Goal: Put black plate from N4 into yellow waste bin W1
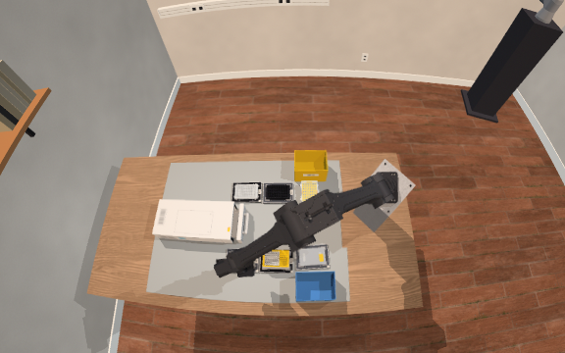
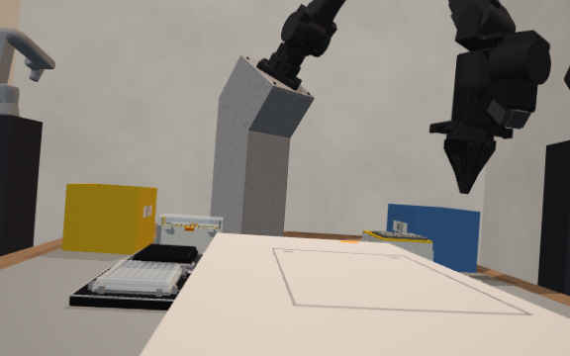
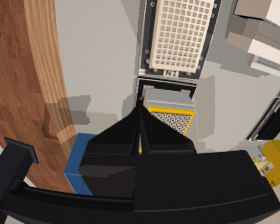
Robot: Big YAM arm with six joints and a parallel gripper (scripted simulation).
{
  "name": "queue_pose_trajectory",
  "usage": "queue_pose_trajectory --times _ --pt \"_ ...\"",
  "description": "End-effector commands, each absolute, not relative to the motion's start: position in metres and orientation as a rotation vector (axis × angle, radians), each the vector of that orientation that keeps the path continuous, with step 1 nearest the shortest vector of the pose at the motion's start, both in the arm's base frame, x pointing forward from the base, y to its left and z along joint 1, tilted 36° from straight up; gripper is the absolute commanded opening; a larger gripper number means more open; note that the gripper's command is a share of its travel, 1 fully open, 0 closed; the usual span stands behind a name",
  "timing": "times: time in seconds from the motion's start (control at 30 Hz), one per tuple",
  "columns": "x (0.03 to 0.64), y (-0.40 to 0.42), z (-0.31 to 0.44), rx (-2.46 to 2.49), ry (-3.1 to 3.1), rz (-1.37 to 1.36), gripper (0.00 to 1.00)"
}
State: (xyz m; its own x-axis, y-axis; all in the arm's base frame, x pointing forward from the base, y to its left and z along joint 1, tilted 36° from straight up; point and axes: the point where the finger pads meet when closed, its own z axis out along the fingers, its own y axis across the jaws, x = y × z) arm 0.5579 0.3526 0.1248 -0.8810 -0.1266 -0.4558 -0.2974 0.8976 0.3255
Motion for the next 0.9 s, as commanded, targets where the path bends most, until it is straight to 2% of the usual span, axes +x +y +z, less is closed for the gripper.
queue_pose_trajectory --times 0.0,0.87 --pt "0.567 0.329 0.143 -0.306 2.577 0.551 0.00" --pt "0.543 0.229 0.100 -0.254 2.612 0.558 0.00"
